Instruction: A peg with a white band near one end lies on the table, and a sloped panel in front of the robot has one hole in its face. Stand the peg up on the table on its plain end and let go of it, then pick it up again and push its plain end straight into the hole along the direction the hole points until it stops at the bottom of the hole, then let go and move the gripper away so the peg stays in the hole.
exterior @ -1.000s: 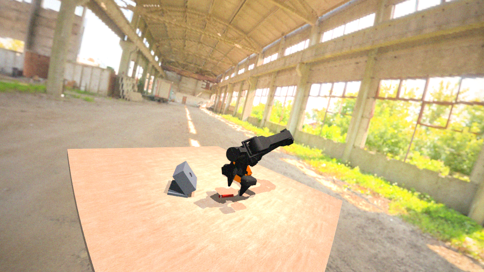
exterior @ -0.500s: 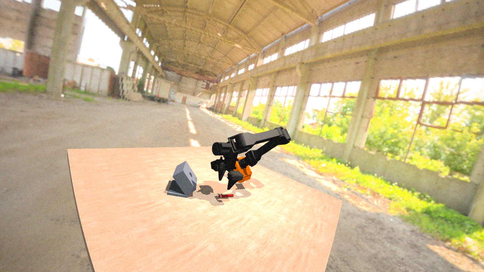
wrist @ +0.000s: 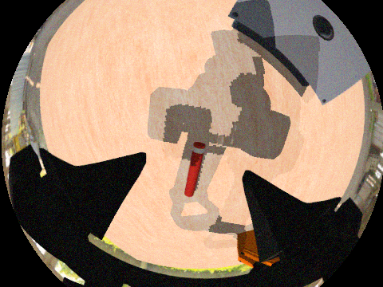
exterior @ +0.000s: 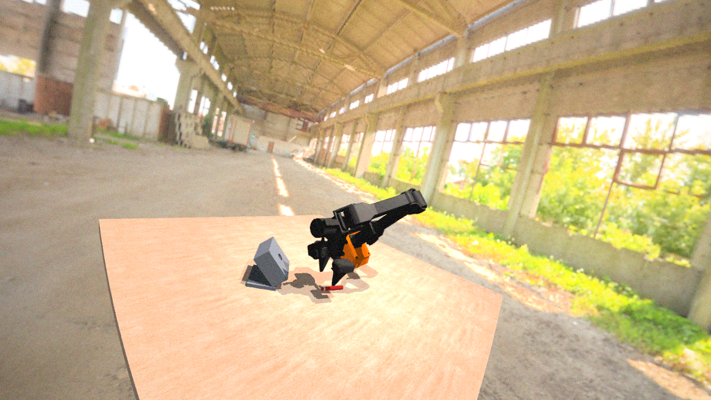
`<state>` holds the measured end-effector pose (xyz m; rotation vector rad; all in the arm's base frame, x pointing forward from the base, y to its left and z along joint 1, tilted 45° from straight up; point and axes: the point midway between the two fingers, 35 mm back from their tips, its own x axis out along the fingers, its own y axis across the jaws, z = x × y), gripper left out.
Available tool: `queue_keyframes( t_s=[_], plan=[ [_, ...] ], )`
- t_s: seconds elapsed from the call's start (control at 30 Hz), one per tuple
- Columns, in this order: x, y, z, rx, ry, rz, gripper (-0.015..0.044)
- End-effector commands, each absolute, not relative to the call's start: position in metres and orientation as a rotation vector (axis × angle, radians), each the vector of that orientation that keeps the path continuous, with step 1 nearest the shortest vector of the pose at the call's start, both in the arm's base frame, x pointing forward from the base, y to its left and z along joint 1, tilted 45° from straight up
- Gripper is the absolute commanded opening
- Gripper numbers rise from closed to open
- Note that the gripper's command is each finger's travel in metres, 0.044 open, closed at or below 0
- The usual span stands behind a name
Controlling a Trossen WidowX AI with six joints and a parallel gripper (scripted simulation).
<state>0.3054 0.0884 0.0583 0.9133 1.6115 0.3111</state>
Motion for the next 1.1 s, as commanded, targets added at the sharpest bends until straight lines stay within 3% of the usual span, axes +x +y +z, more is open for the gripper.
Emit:
queue_keyframes(
  t_s=[0.0,0.8,1.07],
  plan=[
    [0.303,0.093,0.052,0.919,1.623,0.305,0.044],
    [0.3,0.119,0.028,0.925,1.622,0.309,0.044],
    [0.3,0.119,0.028,0.925,1.622,0.309,0.023]
  ],
)
